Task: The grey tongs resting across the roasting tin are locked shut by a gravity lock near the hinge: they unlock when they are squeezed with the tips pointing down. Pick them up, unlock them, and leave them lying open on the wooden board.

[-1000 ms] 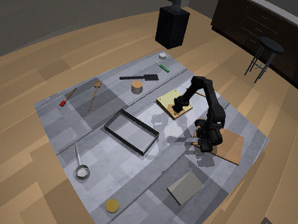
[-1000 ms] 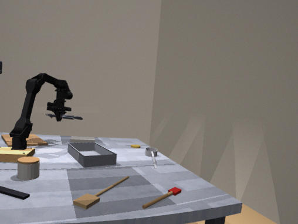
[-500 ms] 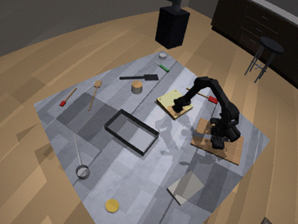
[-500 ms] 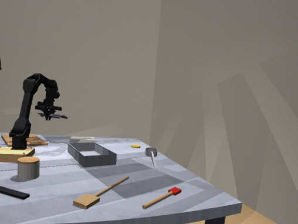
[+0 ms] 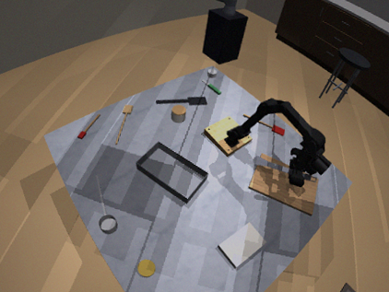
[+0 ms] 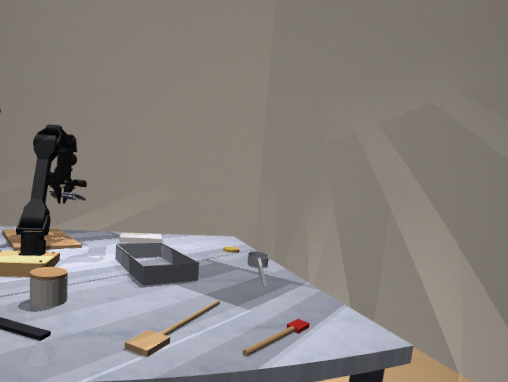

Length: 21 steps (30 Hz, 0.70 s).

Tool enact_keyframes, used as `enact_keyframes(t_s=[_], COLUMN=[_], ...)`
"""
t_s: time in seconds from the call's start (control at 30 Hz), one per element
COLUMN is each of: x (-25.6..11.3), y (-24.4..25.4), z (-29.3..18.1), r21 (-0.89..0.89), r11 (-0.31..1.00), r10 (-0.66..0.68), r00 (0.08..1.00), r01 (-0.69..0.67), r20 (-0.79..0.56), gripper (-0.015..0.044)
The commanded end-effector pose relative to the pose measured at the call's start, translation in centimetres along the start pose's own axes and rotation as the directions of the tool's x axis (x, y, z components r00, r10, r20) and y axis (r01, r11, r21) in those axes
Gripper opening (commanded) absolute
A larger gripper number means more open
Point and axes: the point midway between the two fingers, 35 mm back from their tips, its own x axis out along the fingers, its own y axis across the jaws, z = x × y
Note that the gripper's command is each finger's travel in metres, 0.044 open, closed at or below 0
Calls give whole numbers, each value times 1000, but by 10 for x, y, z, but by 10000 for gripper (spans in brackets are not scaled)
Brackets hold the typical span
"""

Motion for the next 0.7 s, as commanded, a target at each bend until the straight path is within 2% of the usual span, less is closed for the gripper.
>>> enact_keyframes(t_s=[0.0,0.33,0.67], x=[-1,-3,-3], y=[15,63,67], z=[12,43,45], r21=[42,154,164], r11=[999,988,986], r10=[-5,0,0], r00=[1000,1000,1000], r01=[5,-1,-3], r20=[0,6,16], gripper=[-150,-150,-150])
